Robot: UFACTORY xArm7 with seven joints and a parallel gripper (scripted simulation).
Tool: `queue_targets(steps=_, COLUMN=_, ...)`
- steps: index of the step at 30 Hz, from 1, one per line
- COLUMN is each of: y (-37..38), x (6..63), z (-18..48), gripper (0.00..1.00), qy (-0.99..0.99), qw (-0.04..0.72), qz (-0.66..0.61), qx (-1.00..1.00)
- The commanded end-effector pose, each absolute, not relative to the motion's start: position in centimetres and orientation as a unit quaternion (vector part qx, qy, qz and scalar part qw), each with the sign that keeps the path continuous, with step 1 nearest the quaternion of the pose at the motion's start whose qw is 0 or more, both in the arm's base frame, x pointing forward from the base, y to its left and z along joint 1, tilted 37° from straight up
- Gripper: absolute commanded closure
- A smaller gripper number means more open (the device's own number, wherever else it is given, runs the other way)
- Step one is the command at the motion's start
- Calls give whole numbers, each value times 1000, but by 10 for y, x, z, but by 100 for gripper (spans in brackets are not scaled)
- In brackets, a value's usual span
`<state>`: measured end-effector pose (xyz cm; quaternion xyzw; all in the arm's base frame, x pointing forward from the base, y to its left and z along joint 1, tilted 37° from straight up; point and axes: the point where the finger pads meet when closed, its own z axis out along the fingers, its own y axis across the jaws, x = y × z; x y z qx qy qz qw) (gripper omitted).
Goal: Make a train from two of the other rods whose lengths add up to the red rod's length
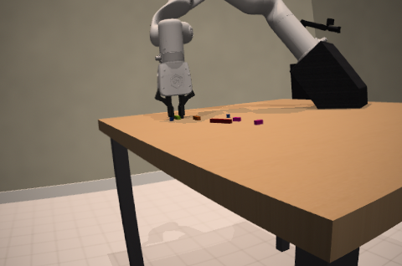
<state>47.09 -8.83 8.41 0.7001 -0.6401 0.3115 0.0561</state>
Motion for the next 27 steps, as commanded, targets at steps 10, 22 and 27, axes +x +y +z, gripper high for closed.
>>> queue_targets(steps=10, y=-87, x=472, z=85, gripper=96, qy=-639, qw=55, qz=312, qx=701)
queue_targets(steps=22, y=-87, x=472, z=85, gripper=96, qy=-639, qw=55, qz=312, qx=701)
queue_targets(steps=27, y=-87, x=472, z=85, gripper=96, qy=-639, qw=55, qz=312, qx=701)
